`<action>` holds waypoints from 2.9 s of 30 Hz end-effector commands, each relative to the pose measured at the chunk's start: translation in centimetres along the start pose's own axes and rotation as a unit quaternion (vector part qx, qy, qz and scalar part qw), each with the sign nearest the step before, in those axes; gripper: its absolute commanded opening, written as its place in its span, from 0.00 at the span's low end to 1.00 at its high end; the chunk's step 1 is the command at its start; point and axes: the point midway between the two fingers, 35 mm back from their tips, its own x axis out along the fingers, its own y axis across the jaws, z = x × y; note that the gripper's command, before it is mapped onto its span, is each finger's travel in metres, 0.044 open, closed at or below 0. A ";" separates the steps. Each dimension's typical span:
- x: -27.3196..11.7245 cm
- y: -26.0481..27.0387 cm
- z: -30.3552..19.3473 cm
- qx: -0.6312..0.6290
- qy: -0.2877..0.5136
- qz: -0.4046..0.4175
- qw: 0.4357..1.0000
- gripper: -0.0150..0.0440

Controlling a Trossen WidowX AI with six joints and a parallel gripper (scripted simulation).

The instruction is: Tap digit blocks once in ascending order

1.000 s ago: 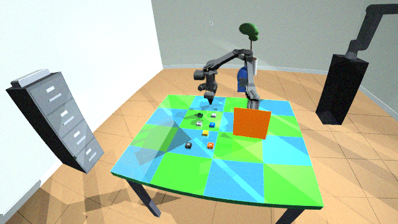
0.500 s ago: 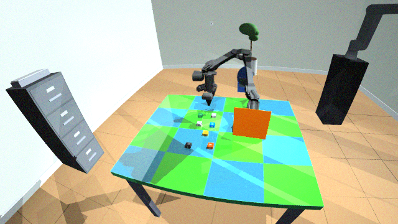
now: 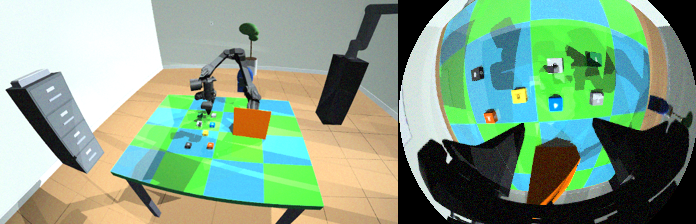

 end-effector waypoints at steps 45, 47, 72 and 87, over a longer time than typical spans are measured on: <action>-0.5 14.9 -0.1 0.001 -0.001 0.011 1.000 0.93; -0.3 17.7 -1.6 0.002 0.000 0.009 1.000 0.93; -0.3 18.7 -2.0 0.002 0.000 0.008 1.000 0.93; -0.4 20.4 9.1 0.005 -0.002 0.007 1.000 0.93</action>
